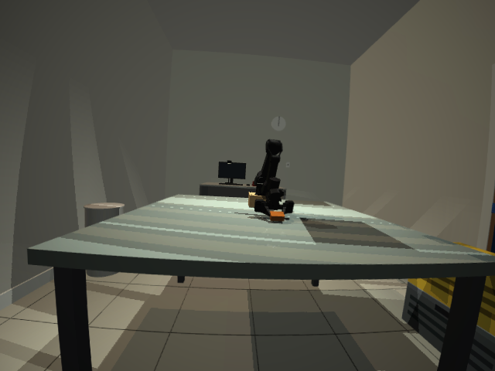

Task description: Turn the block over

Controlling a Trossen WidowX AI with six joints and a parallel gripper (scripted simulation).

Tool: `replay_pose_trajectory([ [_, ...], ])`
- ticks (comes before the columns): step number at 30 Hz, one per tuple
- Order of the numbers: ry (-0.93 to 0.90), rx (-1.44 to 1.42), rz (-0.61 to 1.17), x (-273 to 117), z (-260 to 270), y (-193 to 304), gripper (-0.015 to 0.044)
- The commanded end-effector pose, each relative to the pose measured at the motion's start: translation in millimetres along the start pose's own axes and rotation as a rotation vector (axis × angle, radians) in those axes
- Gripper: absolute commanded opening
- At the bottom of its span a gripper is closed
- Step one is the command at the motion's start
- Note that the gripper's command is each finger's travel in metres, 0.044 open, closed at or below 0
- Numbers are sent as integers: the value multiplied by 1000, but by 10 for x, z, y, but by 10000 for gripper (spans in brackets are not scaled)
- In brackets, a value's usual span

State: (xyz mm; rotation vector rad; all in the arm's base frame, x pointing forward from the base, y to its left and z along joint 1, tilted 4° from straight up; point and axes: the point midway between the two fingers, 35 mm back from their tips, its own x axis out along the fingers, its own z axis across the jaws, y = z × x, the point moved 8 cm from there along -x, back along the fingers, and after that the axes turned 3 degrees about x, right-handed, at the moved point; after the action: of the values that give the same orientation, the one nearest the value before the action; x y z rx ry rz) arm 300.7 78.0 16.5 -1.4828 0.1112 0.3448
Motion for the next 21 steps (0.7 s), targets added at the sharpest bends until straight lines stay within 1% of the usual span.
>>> replay_pose_trajectory([
  [1,5,-5,-3,-1,-3,-2,131],
  [13,5,-5,-3,-1,-3,-2,440],
  [21,5,-5,-3,-1,-3,-2,440],
])
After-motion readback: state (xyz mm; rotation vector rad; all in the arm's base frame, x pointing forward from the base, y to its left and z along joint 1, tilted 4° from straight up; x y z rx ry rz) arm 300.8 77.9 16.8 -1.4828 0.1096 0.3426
